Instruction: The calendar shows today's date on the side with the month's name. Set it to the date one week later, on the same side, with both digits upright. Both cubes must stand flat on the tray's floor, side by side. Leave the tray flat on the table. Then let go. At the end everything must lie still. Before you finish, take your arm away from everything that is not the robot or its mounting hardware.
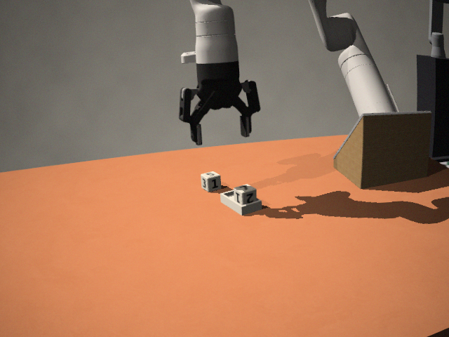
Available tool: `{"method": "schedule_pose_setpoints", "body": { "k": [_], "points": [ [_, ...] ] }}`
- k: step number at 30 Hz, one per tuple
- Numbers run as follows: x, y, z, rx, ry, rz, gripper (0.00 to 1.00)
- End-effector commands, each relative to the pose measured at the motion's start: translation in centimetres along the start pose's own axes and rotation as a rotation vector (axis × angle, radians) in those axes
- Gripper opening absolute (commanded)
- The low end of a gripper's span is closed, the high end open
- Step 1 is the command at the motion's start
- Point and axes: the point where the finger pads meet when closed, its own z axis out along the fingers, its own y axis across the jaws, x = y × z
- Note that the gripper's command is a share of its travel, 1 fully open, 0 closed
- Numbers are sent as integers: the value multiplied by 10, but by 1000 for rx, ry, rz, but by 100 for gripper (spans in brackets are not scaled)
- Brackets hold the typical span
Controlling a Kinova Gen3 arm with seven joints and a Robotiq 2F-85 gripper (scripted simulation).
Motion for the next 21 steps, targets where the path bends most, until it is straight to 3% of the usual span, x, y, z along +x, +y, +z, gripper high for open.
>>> {"method": "schedule_pose_setpoints", "body": {
  "k": [1,21],
  "points": [
    [-4,0,0,4,11,58,100],
    [-26,4,0,6,9,629,100]
  ]
}}
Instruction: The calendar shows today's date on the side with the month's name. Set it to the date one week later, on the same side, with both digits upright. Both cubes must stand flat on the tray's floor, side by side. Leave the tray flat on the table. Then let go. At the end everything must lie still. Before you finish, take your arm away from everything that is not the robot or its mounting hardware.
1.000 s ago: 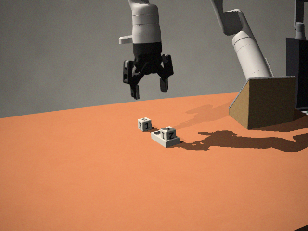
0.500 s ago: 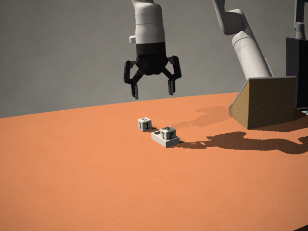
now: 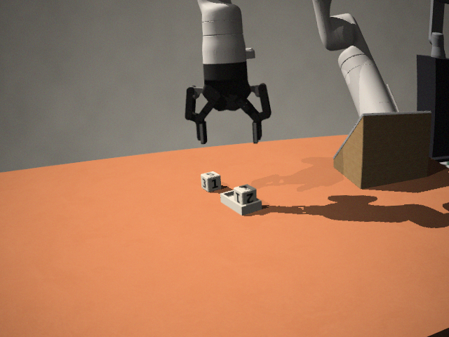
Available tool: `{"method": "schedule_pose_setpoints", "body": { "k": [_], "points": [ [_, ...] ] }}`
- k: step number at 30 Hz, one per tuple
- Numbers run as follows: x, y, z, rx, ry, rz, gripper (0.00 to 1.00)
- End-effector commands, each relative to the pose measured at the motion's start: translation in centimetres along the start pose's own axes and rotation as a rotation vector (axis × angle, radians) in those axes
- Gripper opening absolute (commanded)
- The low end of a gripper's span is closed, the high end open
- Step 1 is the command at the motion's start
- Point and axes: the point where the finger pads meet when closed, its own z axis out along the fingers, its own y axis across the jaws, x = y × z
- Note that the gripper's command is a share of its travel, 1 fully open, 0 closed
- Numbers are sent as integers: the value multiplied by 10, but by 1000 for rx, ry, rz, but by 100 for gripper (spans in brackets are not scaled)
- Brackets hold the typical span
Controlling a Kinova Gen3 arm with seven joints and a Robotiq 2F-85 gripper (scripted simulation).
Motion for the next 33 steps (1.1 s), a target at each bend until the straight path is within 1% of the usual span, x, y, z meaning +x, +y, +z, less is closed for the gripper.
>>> {"method": "schedule_pose_setpoints", "body": {
  "k": [1,8,10,22,33],
  "points": [
    [-3,3,0,10,8,50,100],
    [-8,8,1,10,8,242,100],
    [-8,8,1,10,8,242,100],
    [-15,16,1,11,7,515,100],
    [-19,21,1,11,7,667,100]
  ]
}}
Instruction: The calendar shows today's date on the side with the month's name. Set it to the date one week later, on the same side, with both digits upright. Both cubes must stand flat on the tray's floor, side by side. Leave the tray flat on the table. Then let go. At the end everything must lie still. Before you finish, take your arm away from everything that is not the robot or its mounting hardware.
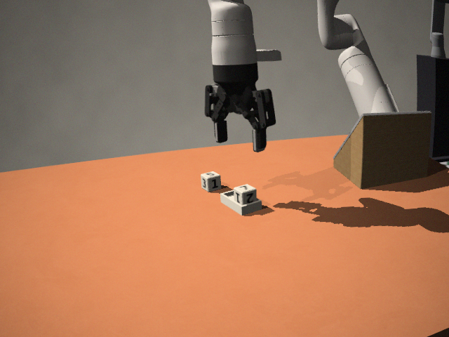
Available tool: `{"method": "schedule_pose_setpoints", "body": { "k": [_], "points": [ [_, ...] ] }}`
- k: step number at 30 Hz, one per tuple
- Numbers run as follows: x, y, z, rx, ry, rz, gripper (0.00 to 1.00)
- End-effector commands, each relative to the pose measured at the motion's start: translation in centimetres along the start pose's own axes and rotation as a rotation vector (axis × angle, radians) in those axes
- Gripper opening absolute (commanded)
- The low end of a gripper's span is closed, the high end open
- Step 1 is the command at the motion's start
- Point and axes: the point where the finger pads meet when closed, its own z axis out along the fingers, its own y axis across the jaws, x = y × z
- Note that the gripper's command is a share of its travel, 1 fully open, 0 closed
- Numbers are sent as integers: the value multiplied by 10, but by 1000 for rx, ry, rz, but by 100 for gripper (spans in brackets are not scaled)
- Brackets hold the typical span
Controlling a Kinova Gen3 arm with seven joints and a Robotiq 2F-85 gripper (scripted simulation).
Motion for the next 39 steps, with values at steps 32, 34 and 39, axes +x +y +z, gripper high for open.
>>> {"method": "schedule_pose_setpoints", "body": {
  "k": [32,34,39],
  "points": [
    [0,9,0,7,0,202,100],
    [0,9,0,7,0,204,100],
    [0,9,0,7,0,205,100]
  ]
}}
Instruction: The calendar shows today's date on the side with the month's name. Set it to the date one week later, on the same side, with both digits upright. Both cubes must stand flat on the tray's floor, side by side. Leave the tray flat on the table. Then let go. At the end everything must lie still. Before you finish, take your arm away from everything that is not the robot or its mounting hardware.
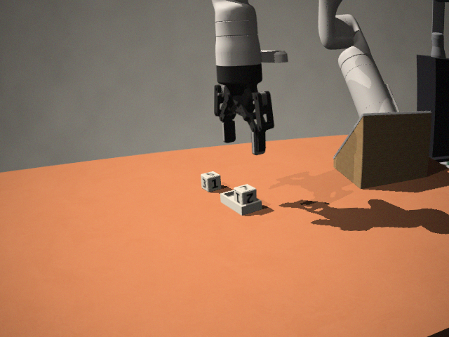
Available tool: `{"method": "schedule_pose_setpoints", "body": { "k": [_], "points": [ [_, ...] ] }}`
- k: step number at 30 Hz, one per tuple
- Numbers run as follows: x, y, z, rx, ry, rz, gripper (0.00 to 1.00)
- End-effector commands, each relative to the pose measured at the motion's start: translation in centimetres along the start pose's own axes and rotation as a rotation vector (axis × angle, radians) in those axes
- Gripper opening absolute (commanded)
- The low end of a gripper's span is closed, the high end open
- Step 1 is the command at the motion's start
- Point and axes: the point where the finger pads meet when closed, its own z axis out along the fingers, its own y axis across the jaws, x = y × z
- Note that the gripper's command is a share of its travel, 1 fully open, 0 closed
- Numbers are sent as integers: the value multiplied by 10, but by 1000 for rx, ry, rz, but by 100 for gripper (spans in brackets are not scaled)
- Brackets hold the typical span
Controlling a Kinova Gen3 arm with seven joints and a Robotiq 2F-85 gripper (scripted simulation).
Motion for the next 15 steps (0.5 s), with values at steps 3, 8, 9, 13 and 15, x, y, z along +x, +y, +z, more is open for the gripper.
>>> {"method": "schedule_pose_setpoints", "body": {
  "k": [3,8,9,13,15],
  "points": [
    [0,0,-1,0,-1,0,46],
    [0,0,-1,0,-1,0,46],
    [0,0,-1,0,-1,0,46],
    [0,0,-1,0,-1,0,46],
    [0,0,-1,0,-1,0,46]
  ]
}}
